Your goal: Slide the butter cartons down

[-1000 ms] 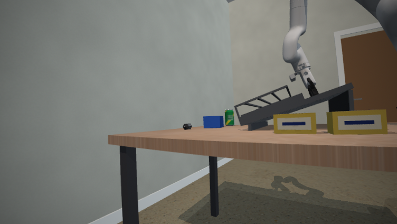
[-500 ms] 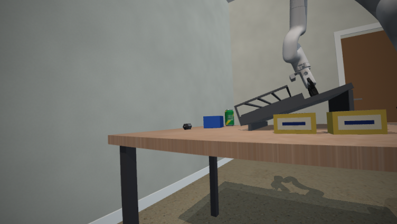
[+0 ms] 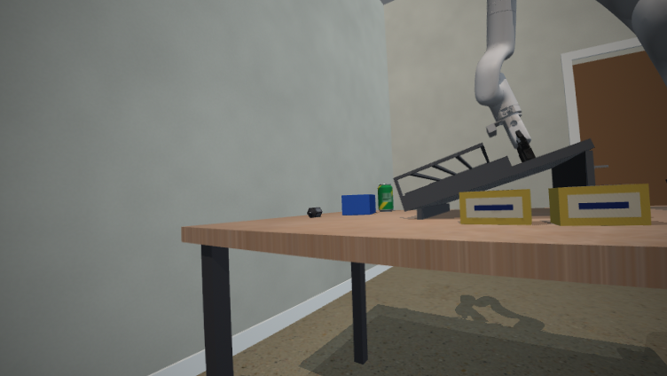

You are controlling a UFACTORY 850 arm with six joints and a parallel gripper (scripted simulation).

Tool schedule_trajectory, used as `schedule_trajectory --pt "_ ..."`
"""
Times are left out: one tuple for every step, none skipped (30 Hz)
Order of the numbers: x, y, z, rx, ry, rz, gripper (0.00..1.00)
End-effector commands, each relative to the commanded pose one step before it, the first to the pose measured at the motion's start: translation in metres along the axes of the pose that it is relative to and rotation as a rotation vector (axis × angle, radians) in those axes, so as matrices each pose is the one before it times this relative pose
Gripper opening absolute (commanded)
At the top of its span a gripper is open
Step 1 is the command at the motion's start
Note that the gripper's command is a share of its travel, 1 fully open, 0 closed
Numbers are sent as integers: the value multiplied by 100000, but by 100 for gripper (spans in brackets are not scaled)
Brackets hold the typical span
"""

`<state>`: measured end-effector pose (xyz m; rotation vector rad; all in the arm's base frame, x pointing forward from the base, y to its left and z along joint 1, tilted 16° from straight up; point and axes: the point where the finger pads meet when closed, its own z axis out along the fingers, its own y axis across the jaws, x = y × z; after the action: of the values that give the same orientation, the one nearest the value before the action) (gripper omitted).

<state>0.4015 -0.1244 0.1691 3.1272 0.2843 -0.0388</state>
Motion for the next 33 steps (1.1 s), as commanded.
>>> schedule_trajectory --pt "-2 69 -2751 -68 134 10 100" --pt "0 0 0 0 0 0 100" --pt "0 0 0 0 0 0 100" --pt "0 0 0 0 0 0 100" --pt "0 0 0 0 0 0 100" --pt "0 0 0 0 0 0 100" --pt "0 0 0 0 0 0 100" --pt "0 0 0 0 0 0 100" --pt "0 0 0 0 0 0 100" --pt "0 0 0 0 0 0 100" --pt "0 0 0 0 0 0 100" --pt "0 0 0 0 0 0 100" --pt "0 0 0 0 0 0 100" --pt "0 0 0 0 0 0 100" --pt "0 0 0 0 0 0 100" --pt "0 0 0 0 0 0 100" --pt "-1510 -2 -6547 -87 27898 -13 100" --pt "1 0 -3 0 11 0 100" --pt "-6 -1 -55 -4 324 -2 100" --pt "-36 -6 -304 -3 1292 1 100" --pt "-105 -3 -738 1 145 0 100" --pt "-158 5 -1174 0 0 0 100" --pt "-155 7 -1104 0 0 0 100" --pt "0 0 0 0 0 0 100" --pt "0 0 0 0 0 0 100" --pt "0 0 0 0 0 0 100" --pt "0 0 0 0 0 0 100" --pt "0 0 0 0 0 0 100" --pt "0 0 0 0 0 0 100" --pt "0 0 0 0 0 0 100" --pt "0 0 0 0 0 0 100" --pt "0 0 0 0 0 0 100" --pt "0 0 0 0 0 0 100"
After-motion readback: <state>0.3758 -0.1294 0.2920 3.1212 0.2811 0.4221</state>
